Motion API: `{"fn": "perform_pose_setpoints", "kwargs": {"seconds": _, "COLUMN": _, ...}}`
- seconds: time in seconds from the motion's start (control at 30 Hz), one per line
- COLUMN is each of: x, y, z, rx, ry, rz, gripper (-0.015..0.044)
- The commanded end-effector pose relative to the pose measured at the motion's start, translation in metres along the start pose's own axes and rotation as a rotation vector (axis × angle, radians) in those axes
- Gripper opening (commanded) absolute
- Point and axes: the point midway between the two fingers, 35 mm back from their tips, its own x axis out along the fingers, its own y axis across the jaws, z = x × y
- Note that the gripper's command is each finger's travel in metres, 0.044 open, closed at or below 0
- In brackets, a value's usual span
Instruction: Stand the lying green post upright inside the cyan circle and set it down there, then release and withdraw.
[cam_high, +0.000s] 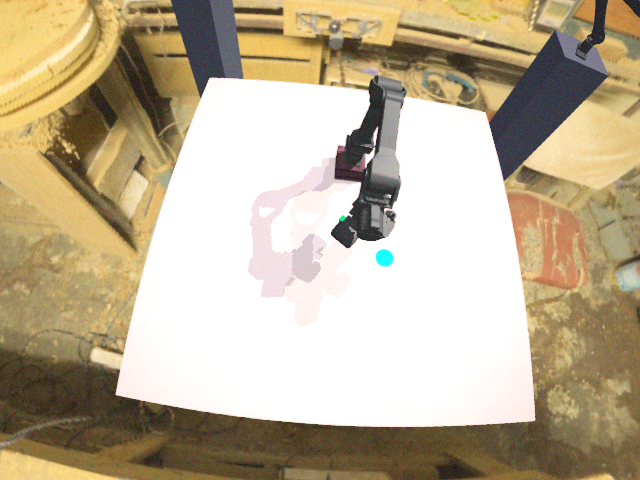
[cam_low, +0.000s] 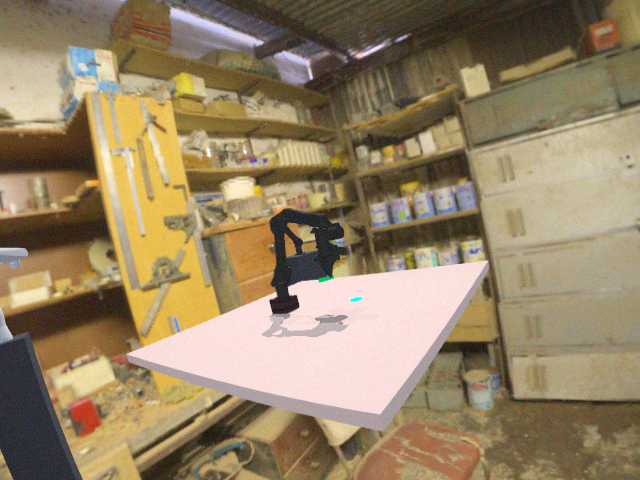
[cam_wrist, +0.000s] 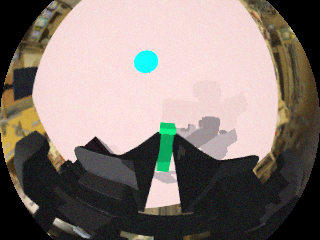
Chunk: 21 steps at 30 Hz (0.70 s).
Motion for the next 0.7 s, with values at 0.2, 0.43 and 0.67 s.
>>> {"fn": "perform_pose_setpoints", "kwargs": {"seconds": 0.2, "x": -0.001, "y": 0.008, "z": 0.026, "rx": -0.050, "ry": -0.004, "rz": 0.008, "gripper": 0.0023}}
{"fn": "perform_pose_setpoints", "kwargs": {"seconds": 0.43, "x": -0.003, "y": 0.015, "z": 0.046, "rx": -0.090, "ry": -0.010, "rz": 0.010, "gripper": 0.0023}}
{"fn": "perform_pose_setpoints", "kwargs": {"seconds": 0.67, "x": -0.004, "y": 0.024, "z": 0.066, "rx": -0.130, "ry": -0.017, "rz": 0.013, "gripper": 0.0023}}
